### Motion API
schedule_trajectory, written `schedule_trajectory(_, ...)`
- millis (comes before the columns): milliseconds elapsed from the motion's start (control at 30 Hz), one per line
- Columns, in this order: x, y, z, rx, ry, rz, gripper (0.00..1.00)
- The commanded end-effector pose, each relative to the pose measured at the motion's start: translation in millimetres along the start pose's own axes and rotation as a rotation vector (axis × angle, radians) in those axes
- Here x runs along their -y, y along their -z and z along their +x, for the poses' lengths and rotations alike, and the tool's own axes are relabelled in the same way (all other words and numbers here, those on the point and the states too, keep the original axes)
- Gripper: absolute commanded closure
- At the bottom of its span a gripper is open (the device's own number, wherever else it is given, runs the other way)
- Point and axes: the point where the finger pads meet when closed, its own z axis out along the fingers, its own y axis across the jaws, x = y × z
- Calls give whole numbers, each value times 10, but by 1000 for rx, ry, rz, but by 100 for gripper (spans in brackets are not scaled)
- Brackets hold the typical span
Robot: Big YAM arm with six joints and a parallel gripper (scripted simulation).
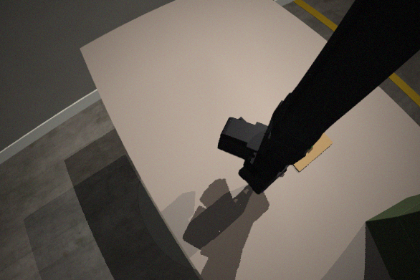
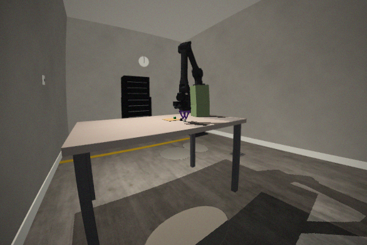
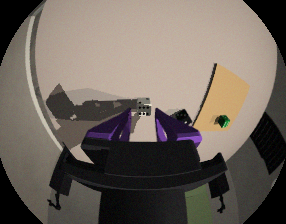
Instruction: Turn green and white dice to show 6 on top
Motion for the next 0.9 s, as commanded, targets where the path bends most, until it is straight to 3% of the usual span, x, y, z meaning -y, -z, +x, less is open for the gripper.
schedule_trajectory(0, 30, -102, -82, 11, -7, -8, 67)
schedule_trajectory(300, 42, -220, -55, 6, -8, -6, 67)
schedule_trajectory(867, 52, -237, -31, 1, -8, -4, 67)
